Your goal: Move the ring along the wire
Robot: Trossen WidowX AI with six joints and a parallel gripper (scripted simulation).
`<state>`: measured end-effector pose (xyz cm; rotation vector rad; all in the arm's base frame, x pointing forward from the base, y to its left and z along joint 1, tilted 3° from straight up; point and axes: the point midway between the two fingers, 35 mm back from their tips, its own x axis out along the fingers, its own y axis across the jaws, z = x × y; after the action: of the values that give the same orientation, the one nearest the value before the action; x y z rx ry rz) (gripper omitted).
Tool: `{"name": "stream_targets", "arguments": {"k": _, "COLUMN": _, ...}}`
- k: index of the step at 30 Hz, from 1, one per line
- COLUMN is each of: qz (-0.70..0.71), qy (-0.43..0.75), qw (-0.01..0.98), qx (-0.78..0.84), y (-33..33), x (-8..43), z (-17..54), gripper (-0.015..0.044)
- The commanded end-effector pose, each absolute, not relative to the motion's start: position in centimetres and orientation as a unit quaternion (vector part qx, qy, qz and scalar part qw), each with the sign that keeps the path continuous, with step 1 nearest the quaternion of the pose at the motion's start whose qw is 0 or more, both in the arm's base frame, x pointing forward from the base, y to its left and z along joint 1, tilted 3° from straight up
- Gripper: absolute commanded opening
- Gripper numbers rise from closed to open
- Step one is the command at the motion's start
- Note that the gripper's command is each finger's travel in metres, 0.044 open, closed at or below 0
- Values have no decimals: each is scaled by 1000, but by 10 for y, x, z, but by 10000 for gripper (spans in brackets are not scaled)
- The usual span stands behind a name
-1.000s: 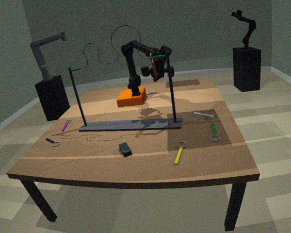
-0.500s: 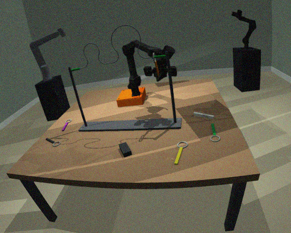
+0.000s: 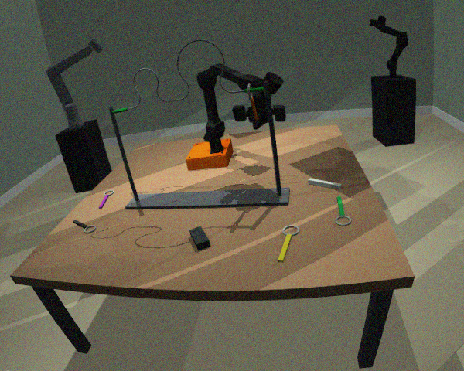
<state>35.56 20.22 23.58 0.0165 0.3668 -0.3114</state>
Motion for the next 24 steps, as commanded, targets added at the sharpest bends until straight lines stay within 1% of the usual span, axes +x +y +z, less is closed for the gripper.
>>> {"name": "stream_targets", "arguments": {"k": 1, "qz": -157, "qy": 178, "qw": 971, "qx": 12, "y": 203, "x": 357, "z": 235, "gripper": -150}}
{"name": "stream_targets", "arguments": {"k": 24, "qz": -157, "qy": 178, "qw": 971, "qx": 12, "y": 203, "x": 357, "z": 224, "gripper": -150}}
